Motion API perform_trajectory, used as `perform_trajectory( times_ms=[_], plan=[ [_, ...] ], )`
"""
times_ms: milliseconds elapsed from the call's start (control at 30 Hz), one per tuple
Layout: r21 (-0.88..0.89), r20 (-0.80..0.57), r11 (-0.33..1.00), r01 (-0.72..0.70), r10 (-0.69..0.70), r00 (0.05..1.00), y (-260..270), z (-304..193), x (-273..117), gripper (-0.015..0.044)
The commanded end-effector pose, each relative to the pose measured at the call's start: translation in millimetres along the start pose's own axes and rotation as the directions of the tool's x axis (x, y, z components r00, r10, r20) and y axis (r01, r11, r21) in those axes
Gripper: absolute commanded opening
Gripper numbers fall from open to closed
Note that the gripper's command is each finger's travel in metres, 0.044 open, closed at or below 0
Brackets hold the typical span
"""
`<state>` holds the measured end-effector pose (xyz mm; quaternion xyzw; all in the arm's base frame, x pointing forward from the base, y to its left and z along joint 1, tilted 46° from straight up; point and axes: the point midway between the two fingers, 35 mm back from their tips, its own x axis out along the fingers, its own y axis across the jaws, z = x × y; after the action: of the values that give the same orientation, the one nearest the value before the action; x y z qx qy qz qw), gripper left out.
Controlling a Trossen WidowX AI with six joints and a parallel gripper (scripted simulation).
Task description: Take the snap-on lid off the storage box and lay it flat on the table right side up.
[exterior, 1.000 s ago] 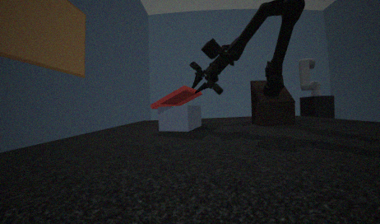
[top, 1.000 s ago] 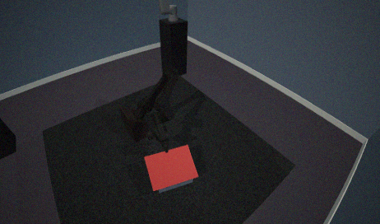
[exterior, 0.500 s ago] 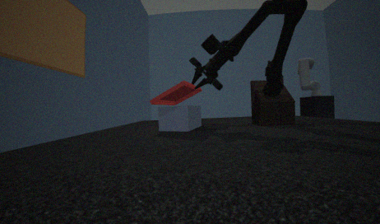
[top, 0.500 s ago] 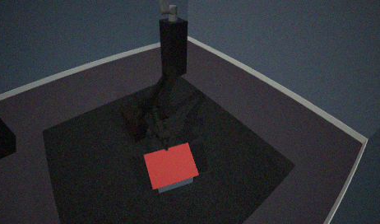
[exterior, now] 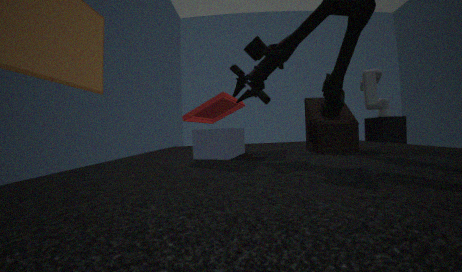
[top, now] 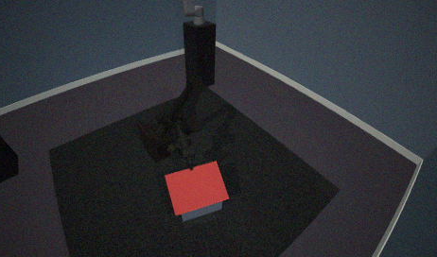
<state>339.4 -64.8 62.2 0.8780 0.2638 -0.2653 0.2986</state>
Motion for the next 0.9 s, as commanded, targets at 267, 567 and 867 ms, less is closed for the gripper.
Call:
perform_trajectory(
  times_ms=[267, 567, 867],
  plan=[
    [-0.015, -0.006, 1.0, -0.018, 0.018, 1.0, 19.7, -3.2, -13.6, 0.0],
    [-0.016, -0.006, 1.0, -0.018, 0.018, 1.0, 28.8, -3.2, -21.6, 0.0],
    [-0.016, -0.006, 1.0, -0.018, 0.018, 1.0, 21.8, 6.3, -18.8, 0.0]
  ],
)
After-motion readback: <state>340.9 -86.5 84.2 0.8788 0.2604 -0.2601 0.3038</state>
